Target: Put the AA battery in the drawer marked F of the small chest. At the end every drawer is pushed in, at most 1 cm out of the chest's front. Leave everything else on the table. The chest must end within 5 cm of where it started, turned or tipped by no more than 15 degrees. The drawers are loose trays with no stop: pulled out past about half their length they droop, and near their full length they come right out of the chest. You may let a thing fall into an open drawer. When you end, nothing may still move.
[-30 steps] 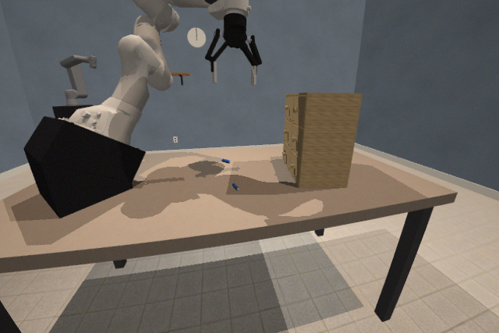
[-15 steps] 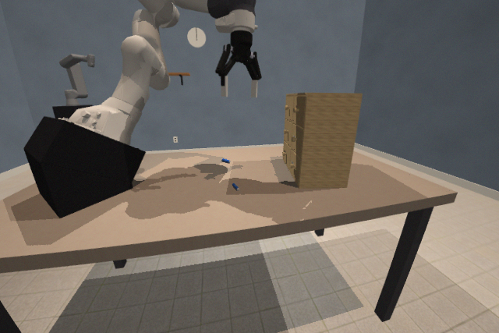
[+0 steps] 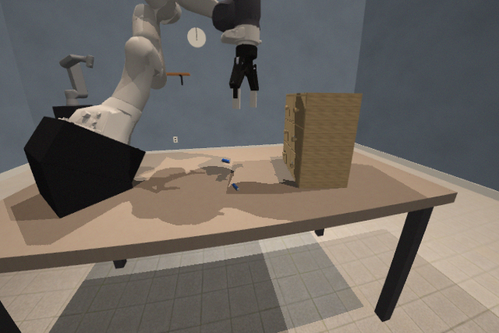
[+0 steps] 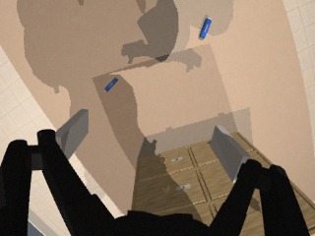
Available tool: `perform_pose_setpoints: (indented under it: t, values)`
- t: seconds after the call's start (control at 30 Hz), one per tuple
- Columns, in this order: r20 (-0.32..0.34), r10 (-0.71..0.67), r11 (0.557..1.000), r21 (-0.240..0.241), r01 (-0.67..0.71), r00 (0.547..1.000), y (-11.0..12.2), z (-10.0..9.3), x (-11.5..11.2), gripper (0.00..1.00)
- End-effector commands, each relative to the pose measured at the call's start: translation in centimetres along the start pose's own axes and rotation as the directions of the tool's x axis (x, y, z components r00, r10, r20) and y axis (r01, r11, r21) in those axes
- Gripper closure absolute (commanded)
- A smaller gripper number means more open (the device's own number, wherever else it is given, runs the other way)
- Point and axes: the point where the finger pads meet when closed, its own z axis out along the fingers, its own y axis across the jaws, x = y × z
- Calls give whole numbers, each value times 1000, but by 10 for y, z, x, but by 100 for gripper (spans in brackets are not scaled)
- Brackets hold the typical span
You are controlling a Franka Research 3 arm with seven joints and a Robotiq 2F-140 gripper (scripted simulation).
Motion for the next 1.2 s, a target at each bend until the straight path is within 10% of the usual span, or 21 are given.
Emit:
perform_pose_setpoints:
  t: [0.0, 1.17]
  values:
    - [24, -230, 973, -11, 230, 973, -1, 7, -10, 0]
    - [26, -413, 911, -6, 413, 910, 7, 29, -18, 0]
